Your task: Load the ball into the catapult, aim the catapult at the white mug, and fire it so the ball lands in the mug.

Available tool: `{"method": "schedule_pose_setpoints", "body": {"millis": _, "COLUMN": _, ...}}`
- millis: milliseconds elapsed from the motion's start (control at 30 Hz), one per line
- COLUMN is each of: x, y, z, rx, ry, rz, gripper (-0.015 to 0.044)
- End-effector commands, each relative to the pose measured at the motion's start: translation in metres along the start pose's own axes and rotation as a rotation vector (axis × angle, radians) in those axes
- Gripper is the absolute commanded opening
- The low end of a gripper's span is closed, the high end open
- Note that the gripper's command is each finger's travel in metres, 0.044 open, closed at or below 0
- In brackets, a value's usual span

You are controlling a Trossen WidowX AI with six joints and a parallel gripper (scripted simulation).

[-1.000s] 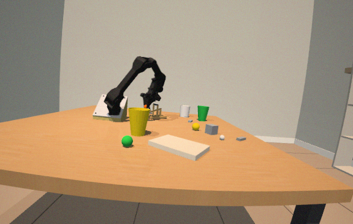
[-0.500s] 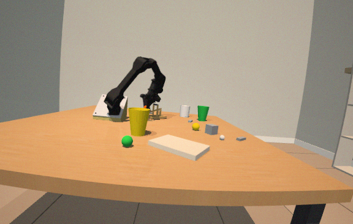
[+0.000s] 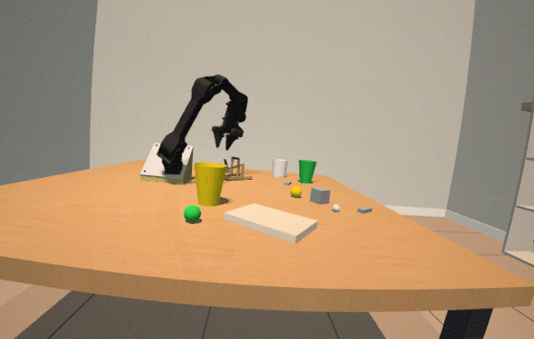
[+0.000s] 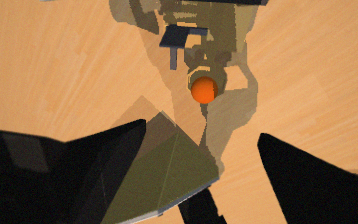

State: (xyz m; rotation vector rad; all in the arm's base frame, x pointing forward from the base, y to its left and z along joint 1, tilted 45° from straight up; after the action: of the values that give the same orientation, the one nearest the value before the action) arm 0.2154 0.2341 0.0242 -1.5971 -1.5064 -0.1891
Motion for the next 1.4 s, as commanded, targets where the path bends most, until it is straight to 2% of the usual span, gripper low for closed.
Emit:
{"method": "schedule_pose_setpoints", "body": {"millis": 0, "x": 0.034, "y": -0.018, "z": -0.004, "rx": 0.018, "ry": 0.046, "rz": -0.069, "gripper": 0.044}}
{"method": "schedule_pose_setpoints", "body": {"millis": 33, "x": 0.01, "y": -0.004, "z": 0.0, "rx": 0.004, "ry": 0.014, "rz": -0.031, "gripper": 0.044}}
{"method": "schedule_pose_setpoints", "body": {"millis": 333, "x": 0.023, "y": 0.046, "z": 0.019, "rx": 0.033, "ry": 0.088, "rz": -0.303, "gripper": 0.044}}
{"method": "schedule_pose_setpoints", "body": {"millis": 1133, "x": 0.107, "y": 0.174, "z": 0.033, "rx": -0.091, "ry": 0.099, "rz": -1.075, "gripper": 0.044}}
{"method": "schedule_pose_setpoints", "body": {"millis": 1367, "x": 0.113, "y": 0.179, "z": 0.032, "rx": -0.107, "ry": 0.092, "rz": -1.113, "gripper": 0.044}}
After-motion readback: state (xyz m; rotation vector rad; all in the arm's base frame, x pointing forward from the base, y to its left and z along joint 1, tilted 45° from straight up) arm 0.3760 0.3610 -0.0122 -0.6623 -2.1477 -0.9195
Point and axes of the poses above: the point midway between the two fingers, 35 mm back from their tips, its own x axis back along the fingers, its own z axis across the jaws, y = z × x, the point moved 7 cm from there along x, back along the fingers, and after that the axes turned 10 degrees about -x, right-handed, at the moved point
